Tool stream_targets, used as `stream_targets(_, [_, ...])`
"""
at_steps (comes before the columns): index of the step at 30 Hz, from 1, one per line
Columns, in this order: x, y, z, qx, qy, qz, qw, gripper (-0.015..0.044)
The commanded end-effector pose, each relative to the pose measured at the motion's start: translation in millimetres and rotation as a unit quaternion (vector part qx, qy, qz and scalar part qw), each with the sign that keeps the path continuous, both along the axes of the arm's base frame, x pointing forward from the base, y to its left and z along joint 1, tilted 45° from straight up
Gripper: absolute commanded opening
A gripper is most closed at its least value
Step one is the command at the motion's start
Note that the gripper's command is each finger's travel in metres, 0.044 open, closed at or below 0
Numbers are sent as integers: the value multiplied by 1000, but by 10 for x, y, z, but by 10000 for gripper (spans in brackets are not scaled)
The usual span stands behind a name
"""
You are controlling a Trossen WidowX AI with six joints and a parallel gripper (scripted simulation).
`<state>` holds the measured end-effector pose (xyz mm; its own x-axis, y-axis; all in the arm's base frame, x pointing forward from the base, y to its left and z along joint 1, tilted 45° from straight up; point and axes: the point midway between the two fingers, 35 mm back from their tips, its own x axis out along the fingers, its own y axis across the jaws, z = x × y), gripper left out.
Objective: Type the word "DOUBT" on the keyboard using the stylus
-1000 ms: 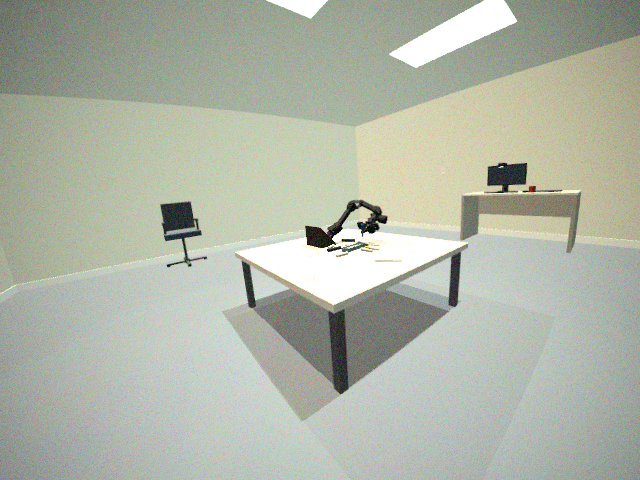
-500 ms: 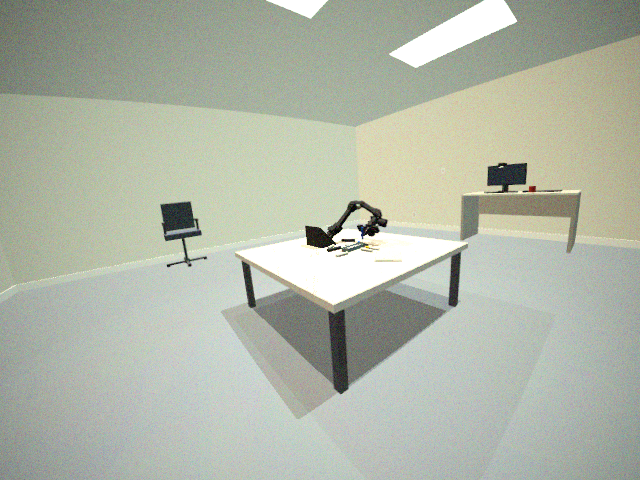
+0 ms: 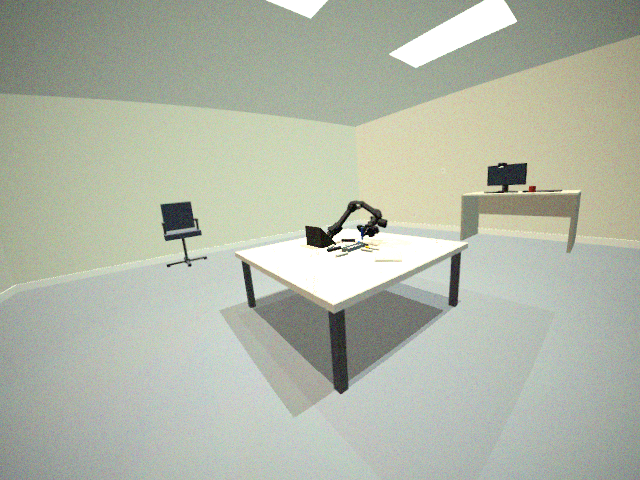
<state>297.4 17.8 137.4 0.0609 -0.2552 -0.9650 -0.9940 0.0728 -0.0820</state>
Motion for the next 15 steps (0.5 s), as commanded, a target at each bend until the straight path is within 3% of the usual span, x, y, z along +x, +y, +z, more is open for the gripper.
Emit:
stream_targets(1, [-2, -1, 2, -2, -1, -2, 1000, 81])
stream_targets(15, [8, 59, -57, -1, -1, -2, 1000, 81])
